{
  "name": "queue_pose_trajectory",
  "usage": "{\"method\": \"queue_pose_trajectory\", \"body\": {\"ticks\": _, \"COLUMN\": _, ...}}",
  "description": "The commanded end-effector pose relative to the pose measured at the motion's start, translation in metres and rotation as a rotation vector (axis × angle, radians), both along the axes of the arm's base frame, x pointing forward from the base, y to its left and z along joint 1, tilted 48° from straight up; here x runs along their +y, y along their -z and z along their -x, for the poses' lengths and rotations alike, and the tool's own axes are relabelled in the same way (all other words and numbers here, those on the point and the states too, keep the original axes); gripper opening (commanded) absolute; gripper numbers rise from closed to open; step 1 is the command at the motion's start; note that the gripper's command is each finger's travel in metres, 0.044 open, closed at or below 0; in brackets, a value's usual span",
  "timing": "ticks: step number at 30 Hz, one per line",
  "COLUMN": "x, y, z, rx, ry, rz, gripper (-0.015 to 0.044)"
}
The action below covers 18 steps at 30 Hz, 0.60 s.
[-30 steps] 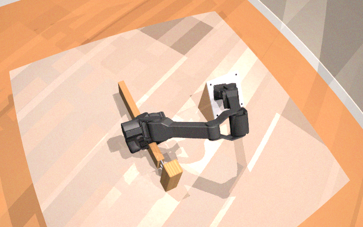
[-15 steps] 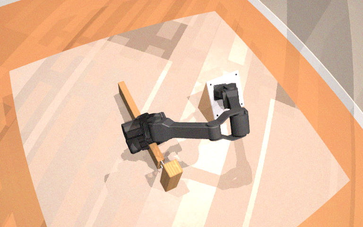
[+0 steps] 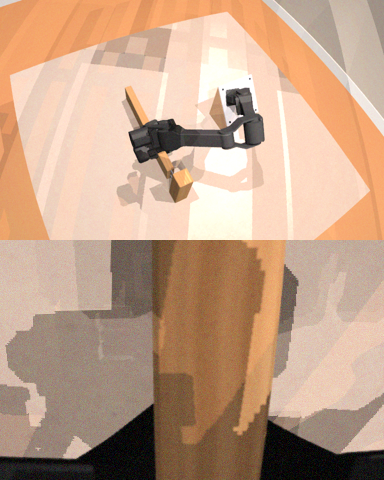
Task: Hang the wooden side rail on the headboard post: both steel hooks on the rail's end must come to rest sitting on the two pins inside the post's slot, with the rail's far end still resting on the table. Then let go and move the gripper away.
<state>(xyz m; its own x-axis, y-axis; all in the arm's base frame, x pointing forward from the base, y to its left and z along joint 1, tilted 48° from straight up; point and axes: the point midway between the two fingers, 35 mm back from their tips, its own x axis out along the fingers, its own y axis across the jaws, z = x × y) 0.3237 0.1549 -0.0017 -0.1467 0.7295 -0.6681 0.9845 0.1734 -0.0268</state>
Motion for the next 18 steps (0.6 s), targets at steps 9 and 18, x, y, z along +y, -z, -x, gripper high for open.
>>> {"method": "queue_pose_trajectory", "body": {"ticks": 9, "x": -0.0022, "y": -0.0045, "z": -0.0040, "rx": -0.005, "ry": 0.011, "rz": 0.000, "gripper": 0.0000}}
{"method": "queue_pose_trajectory", "body": {"ticks": 18, "x": -0.0012, "y": -0.0051, "z": -0.0048, "rx": -0.005, "ry": 0.011, "rz": 0.000, "gripper": 0.0000}}
